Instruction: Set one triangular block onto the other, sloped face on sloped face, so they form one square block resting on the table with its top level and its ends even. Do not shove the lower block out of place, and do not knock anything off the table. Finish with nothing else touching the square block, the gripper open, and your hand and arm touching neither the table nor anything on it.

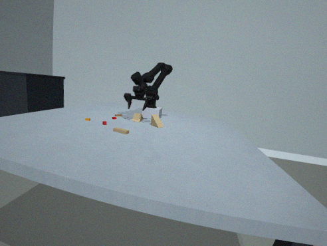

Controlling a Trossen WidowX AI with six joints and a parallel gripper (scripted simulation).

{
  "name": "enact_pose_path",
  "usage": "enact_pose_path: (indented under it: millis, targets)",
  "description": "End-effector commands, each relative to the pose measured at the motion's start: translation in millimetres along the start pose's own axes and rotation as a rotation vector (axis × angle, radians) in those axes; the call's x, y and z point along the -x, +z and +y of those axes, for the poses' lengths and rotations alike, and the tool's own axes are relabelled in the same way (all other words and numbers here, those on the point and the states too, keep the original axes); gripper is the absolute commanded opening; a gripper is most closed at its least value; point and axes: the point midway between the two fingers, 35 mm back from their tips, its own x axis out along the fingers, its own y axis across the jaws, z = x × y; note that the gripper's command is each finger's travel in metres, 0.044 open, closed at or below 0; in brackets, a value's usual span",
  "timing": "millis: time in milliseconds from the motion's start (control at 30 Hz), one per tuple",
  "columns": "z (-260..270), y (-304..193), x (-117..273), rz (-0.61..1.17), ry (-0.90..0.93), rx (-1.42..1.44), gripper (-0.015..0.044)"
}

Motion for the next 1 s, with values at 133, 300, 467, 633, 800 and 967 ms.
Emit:
enact_pose_path:
  millis: [133,300,467,633,800,967]
  targets:
    - [4,37,56,-0.024,-0.010,0.008,0.0440]
    - [2,37,50,-0.019,-0.009,0.008,0.0440]
    - [2,40,47,0.178,0.029,-0.042,0.0440]
    - [1,45,40,0.410,0.055,-0.077,0.0440]
    - [0,48,28,0.636,0.064,-0.090,0.0440]
    - [1,51,14,0.864,0.057,-0.082,0.0440]
